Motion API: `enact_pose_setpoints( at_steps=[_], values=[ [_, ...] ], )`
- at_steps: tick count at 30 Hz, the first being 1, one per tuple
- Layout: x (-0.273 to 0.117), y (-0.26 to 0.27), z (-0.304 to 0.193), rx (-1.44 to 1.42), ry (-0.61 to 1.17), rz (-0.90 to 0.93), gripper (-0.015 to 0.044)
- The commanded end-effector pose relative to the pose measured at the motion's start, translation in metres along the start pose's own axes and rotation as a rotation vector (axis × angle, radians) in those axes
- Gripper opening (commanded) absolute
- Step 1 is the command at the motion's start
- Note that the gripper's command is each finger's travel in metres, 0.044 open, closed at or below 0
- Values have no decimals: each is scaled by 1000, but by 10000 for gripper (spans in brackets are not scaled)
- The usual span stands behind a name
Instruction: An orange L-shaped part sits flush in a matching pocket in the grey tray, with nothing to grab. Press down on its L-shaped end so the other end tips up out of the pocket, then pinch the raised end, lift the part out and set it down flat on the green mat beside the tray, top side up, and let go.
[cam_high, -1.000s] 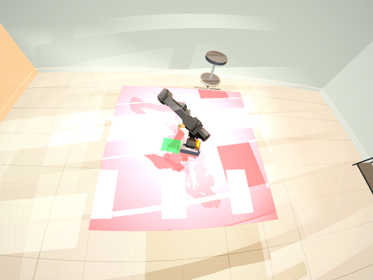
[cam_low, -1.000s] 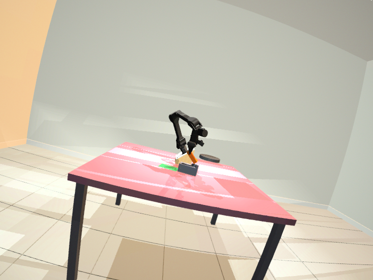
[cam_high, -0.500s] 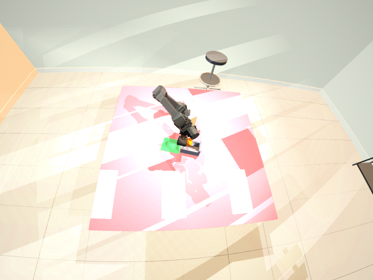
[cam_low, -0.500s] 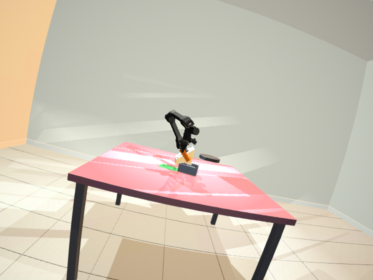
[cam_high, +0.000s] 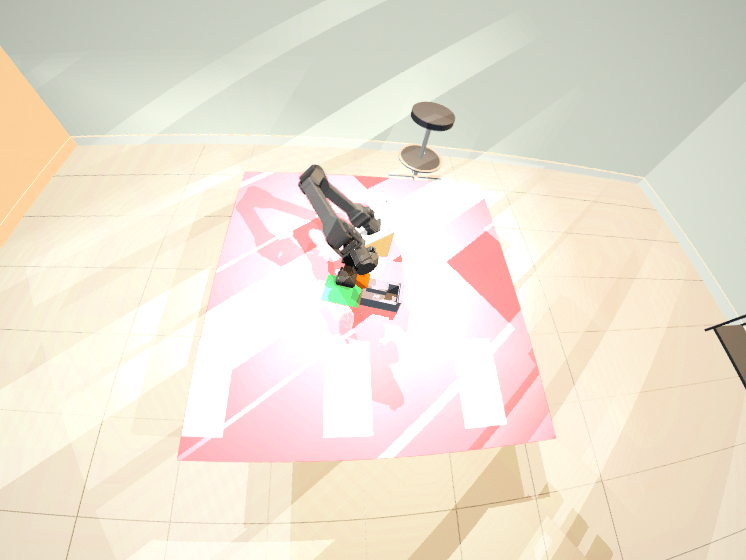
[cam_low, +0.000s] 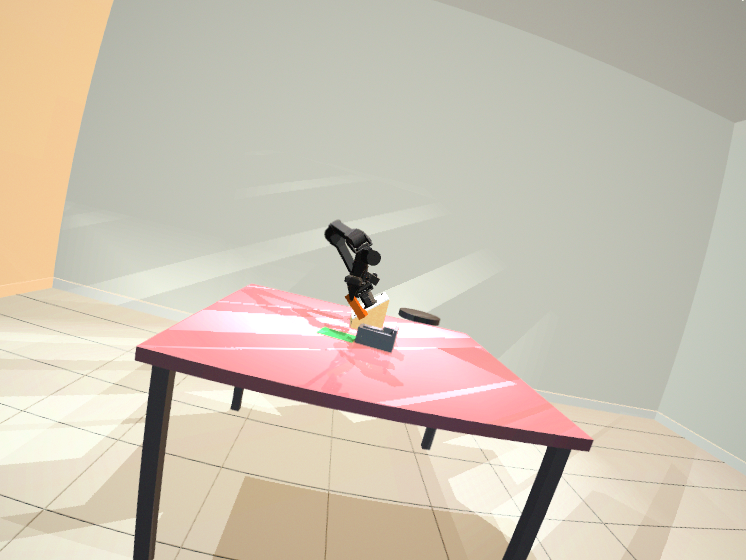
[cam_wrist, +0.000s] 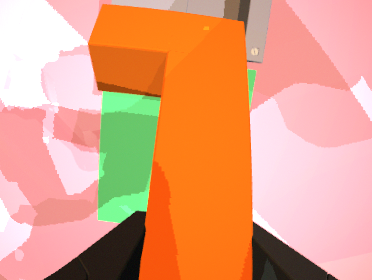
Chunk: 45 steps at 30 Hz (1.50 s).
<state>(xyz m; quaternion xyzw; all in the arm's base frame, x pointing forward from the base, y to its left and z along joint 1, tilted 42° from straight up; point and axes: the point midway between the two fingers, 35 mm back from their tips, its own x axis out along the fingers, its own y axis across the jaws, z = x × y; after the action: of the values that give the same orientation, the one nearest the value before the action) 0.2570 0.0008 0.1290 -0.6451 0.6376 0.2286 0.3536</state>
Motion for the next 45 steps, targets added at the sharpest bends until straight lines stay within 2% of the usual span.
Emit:
enact_pose_setpoints(
  at_steps=[1, 9, 45],
  values=[
    [0, 3, -19, -2, 5, 0, 0],
    [0, 6, -46, -2, 7, 0, 0],
    [47, 6, -46, -1, 8, -1, 0]
  ],
)
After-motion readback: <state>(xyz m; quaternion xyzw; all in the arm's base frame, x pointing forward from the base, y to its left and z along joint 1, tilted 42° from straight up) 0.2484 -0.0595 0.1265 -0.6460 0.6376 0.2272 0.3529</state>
